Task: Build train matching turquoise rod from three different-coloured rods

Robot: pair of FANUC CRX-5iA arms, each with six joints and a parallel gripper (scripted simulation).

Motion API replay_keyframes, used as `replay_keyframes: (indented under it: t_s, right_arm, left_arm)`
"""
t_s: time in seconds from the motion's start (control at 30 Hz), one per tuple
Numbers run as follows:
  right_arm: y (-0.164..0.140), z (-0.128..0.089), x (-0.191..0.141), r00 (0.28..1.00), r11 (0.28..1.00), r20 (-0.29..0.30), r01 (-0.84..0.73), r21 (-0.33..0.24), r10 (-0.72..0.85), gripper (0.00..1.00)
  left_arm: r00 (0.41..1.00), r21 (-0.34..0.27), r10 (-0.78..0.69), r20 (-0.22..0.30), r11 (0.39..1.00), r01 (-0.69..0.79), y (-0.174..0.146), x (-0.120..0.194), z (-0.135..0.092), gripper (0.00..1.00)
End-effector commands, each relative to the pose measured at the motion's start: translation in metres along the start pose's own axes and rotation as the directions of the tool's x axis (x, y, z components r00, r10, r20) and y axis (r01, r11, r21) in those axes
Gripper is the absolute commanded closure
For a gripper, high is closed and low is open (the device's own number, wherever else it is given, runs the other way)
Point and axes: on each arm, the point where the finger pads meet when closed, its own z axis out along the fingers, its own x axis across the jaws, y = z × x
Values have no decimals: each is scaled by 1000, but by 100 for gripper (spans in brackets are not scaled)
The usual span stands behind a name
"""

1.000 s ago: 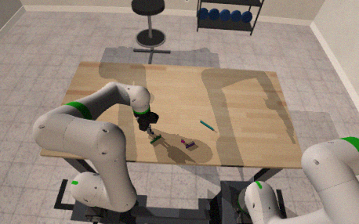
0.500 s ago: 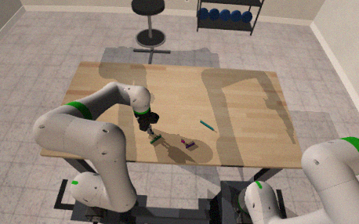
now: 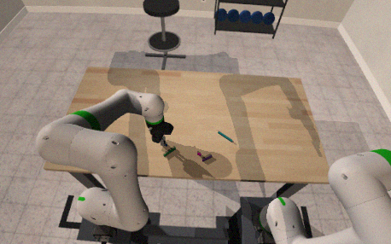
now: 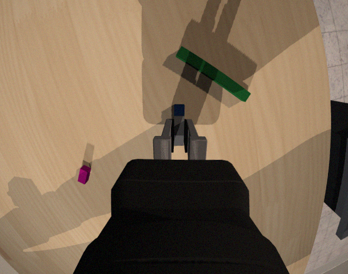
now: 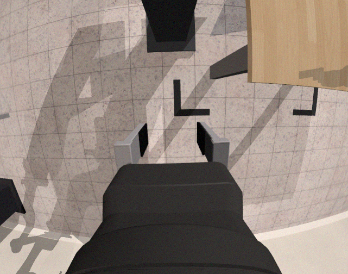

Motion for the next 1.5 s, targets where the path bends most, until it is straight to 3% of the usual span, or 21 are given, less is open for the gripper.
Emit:
replay_keyframes:
  t_s: [0.0, 0.2, 0.33, 0.47, 0.5, 0.67, 0.7, 1.2, 1.47]
  right_arm:
    - [0, -1, 0, 1000, 1000, 0, 0, -2, 0, 0]
    - [0, -1, 0, 1000, 1000, 0, 0, -2, 0, 0]
    - [0, -1, 0, 1000, 1000, 0, 0, -2, 0, 0]
    - [0, -1, 0, 1000, 1000, 0, 0, -2, 0, 0]
    - [0, -1, 0, 1000, 1000, 0, 0, -2, 0, 0]
    - [0, -1, 0, 1000, 1000, 0, 0, -2, 0, 0]
    - [0, -1, 0, 1000, 1000, 0, 0, -2, 0, 0]
    - [0, -1, 0, 1000, 1000, 0, 0, -2, 0, 0]
    - [0, -1, 0, 1000, 1000, 0, 0, -2, 0, 0]
  left_arm:
    - [1000, 0, 0, 2, 1000, 0, 0, -1, -1, 76]
    - [1000, 0, 0, 2, 1000, 0, 0, -1, -1, 76]
    - [1000, 0, 0, 2, 1000, 0, 0, -1, -1, 64]
    - [1000, 0, 0, 2, 1000, 0, 0, -1, -1, 64]
    - [1000, 0, 0, 2, 1000, 0, 0, -1, -1, 58]
    - [1000, 0, 0, 2, 1000, 0, 0, -1, -1, 52]
    - [1000, 0, 0, 2, 1000, 0, 0, -1, -1, 46]
    - [1000, 0, 0, 2, 1000, 0, 0, -1, -4, 46]
    - [1000, 0, 0, 2, 1000, 0, 0, -1, -34, 46]
